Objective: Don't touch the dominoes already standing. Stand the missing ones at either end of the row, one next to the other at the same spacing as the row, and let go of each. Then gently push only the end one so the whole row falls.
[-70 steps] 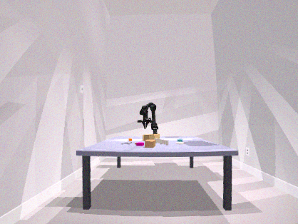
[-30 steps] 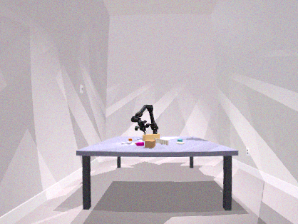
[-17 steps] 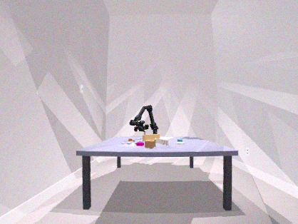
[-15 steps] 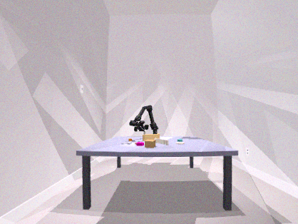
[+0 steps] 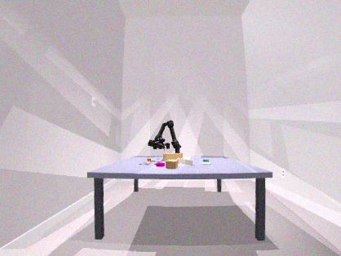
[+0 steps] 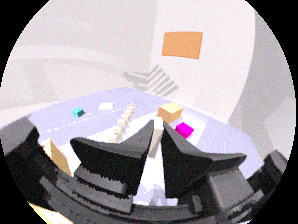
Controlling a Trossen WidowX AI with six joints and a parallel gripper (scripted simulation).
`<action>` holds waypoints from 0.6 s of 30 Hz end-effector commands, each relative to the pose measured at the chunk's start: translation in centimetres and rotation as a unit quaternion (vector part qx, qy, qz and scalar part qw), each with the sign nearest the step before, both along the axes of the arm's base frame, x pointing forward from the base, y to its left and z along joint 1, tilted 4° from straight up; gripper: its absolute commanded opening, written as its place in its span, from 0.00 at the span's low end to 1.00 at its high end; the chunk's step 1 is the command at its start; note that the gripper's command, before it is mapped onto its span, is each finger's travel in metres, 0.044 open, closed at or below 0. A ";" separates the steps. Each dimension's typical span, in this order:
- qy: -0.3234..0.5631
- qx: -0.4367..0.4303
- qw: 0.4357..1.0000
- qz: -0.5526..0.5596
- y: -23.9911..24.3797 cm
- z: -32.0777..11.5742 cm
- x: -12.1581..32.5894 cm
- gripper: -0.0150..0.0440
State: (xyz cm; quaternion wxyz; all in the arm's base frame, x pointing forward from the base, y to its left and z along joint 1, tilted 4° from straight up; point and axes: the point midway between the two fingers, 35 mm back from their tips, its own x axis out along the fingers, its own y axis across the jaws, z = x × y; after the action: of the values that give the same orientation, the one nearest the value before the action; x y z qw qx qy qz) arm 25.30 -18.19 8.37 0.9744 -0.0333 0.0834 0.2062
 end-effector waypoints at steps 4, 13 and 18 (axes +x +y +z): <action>-0.007 0.001 1.000 -0.001 0.1 0.0 -0.2 0.30; -0.007 0.001 1.000 -0.001 0.1 0.0 -0.2 0.30; -0.006 0.001 1.000 -0.001 -0.1 -1.2 0.0 0.30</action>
State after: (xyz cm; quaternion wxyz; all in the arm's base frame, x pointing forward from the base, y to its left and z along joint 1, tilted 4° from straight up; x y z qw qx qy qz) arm 25.22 -18.24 8.07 0.9751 -0.0373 0.0767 0.2049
